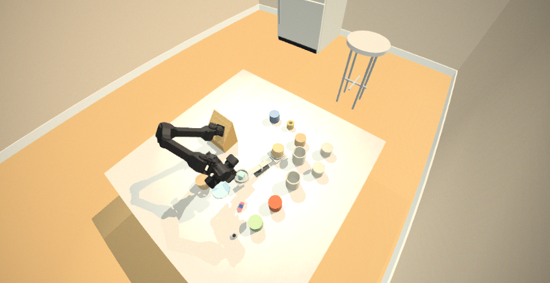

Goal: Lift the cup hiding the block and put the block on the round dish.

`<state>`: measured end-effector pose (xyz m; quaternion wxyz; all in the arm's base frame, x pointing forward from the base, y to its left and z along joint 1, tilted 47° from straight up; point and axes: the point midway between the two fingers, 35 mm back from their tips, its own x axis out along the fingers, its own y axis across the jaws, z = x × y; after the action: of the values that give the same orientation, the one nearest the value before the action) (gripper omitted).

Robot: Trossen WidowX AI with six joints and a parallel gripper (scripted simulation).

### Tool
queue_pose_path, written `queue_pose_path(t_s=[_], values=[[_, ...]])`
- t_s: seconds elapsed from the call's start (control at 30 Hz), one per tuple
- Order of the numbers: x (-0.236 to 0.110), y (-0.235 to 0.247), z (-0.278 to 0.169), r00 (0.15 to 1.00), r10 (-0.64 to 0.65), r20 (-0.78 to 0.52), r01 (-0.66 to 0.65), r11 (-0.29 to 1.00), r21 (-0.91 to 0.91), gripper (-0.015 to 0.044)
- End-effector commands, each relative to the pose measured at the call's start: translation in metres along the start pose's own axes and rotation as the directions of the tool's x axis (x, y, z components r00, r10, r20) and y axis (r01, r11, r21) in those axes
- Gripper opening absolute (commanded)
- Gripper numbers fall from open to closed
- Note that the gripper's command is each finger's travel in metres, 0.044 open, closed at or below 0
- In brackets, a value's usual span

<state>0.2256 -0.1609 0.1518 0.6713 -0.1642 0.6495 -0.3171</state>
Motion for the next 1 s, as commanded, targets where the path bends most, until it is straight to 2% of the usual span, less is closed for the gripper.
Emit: queue_pose_path(t_s=[0.0, 0.23, 0.47, 0.97], values=[[-0.002, 0.004, 0.005, 1.000, -0.009, -0.005, 0.009, 0.994, 0.106, 0.0260], [-0.002, 0.017, 0.013, 0.999, -0.026, -0.027, 0.033, 0.941, 0.336, 0.0260], [-0.002, 0.030, 0.020, 0.998, -0.047, -0.046, 0.065, 0.835, 0.547, 0.0260], [-0.003, 0.060, 0.033, 0.992, -0.107, -0.072, 0.114, 0.460, 0.881, 0.0260]])
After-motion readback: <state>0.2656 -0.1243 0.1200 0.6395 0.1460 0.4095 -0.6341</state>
